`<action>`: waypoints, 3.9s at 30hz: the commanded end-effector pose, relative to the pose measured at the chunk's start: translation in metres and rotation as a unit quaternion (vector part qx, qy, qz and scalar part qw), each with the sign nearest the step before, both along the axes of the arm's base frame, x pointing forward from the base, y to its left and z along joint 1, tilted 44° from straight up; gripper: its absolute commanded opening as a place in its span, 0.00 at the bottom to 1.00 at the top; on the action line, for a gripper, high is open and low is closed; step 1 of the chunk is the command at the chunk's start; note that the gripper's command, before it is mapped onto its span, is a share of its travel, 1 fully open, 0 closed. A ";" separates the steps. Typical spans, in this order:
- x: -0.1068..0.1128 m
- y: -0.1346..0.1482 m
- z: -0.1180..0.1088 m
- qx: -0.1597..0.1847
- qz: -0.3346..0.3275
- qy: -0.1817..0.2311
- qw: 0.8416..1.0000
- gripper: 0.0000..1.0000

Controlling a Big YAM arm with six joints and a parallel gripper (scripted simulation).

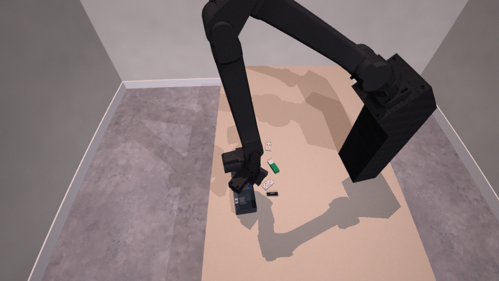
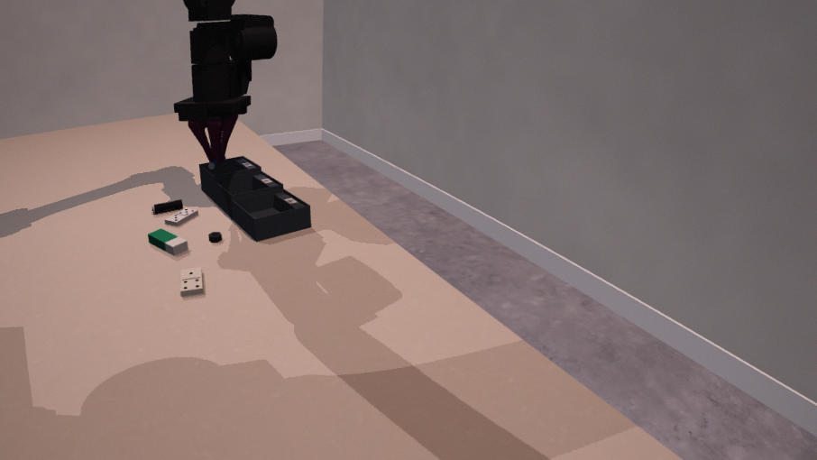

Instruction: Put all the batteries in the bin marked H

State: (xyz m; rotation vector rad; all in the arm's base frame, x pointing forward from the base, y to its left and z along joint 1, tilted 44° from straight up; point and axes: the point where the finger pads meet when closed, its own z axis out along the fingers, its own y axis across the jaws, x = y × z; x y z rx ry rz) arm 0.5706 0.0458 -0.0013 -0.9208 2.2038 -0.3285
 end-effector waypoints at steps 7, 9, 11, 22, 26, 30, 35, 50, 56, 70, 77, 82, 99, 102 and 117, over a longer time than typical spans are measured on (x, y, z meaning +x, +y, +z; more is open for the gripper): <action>0.015 0.043 0.027 -0.112 0.108 -0.009 0.988 0.04; 0.018 0.055 0.026 -0.132 0.127 -0.007 0.983 0.04; 0.019 0.062 0.024 -0.153 0.147 -0.007 0.977 0.04; 0.023 0.047 0.031 -0.254 0.253 -0.015 0.934 0.04; 0.022 0.061 0.033 -0.270 0.278 -0.019 0.922 0.04; 0.026 0.051 0.037 -0.271 0.270 -0.018 0.924 0.04; 0.025 0.050 0.037 -0.271 0.269 -0.019 0.924 0.04; 0.033 0.046 0.016 -0.269 0.266 -0.015 0.925 0.04; 0.039 0.047 0.008 -0.269 0.267 -0.015 0.925 0.04; 0.056 0.047 -0.009 -0.269 0.267 -0.015 0.925 0.04; 0.057 0.050 -0.019 -0.268 0.269 -0.014 0.925 0.04; 0.050 0.050 -0.027 -0.267 0.271 -0.008 0.925 0.04; 0.046 0.055 -0.031 -0.266 0.272 -0.008 0.925 0.04; 0.046 0.055 -0.032 -0.266 0.272 -0.008 0.925 0.04; 0.054 0.062 -0.024 -0.265 0.274 -0.006 0.925 0.04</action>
